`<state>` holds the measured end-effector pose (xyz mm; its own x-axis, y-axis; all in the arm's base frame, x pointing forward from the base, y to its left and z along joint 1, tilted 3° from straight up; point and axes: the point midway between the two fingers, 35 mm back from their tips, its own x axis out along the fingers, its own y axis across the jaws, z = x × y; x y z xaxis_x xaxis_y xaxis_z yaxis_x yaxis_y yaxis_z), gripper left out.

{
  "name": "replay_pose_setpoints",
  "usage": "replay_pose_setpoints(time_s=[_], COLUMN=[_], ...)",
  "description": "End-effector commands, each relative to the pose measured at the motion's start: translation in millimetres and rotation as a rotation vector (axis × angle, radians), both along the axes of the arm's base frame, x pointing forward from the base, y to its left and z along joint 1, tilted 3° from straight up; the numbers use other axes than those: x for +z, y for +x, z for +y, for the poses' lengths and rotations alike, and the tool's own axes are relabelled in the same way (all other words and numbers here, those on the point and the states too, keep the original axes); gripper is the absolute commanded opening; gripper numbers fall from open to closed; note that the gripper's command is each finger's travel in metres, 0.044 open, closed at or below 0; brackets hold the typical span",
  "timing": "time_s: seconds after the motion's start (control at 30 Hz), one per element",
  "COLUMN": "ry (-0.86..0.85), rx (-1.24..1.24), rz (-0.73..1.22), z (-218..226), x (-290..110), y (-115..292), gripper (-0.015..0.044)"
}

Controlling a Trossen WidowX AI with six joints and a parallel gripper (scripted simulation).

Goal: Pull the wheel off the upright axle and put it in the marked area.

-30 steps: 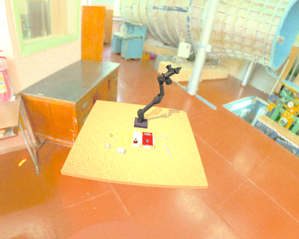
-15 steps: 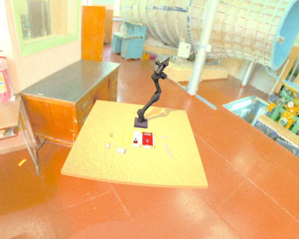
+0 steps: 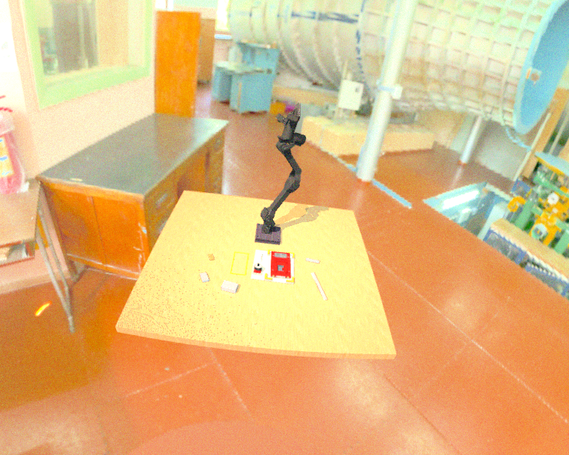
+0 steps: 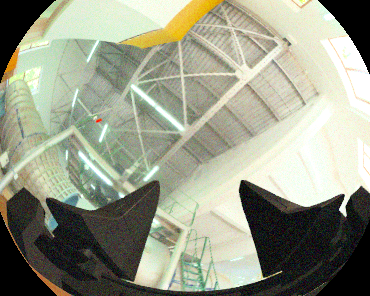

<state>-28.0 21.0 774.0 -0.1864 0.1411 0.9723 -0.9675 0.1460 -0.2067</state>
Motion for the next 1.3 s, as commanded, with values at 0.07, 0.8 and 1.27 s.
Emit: replay_pose_setpoints(time_s=[0.07, 0.8, 1.27], ry=[0.133, 0.468, 0.691], rx=[-0.006, -0.017, 0.001], rz=[0.06, 0.368, 0.59], z=[-48.5, -172.0, -237.8], x=[1.0, -26.4, -80.7], y=[21.8, 130.9, 218.8], gripper=[0.03, 0.03, 0.03])
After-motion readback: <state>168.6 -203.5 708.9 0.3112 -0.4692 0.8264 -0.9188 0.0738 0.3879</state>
